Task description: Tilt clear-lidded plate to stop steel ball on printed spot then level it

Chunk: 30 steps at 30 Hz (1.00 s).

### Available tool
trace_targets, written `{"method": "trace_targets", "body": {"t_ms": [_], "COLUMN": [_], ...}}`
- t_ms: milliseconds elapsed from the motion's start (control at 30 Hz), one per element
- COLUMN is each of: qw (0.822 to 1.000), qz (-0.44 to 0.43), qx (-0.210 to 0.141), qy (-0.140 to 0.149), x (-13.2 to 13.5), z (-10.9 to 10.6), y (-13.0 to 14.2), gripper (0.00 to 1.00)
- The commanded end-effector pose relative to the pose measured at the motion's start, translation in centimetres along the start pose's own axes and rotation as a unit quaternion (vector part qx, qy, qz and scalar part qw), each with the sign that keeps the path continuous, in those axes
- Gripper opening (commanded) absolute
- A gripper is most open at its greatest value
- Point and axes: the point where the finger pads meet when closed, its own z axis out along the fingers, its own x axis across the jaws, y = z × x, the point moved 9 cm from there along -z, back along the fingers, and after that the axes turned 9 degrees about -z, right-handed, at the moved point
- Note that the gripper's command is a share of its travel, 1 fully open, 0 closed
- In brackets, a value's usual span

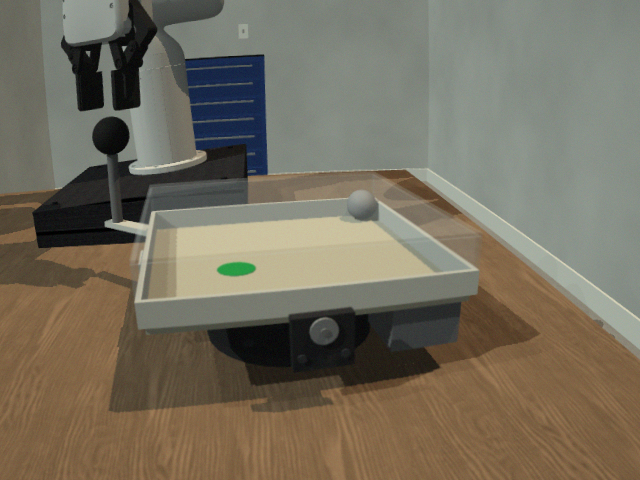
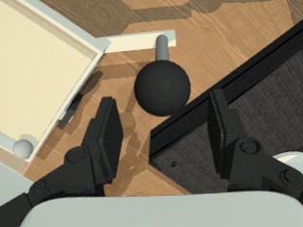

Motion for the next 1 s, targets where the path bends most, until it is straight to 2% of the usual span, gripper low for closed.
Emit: {"method": "trace_targets", "body": {"t_ms": [0,967], "qw": [1.0,1.0], "qz": [0.0,0.0], "qx": [0.002,0.002], "qy": [-0.001,-0.001], "x": [-0.1,-0.1], "z": [0.0,1.2], "y": [-0.1,-0.1], "gripper": [0.61,0.61]}}
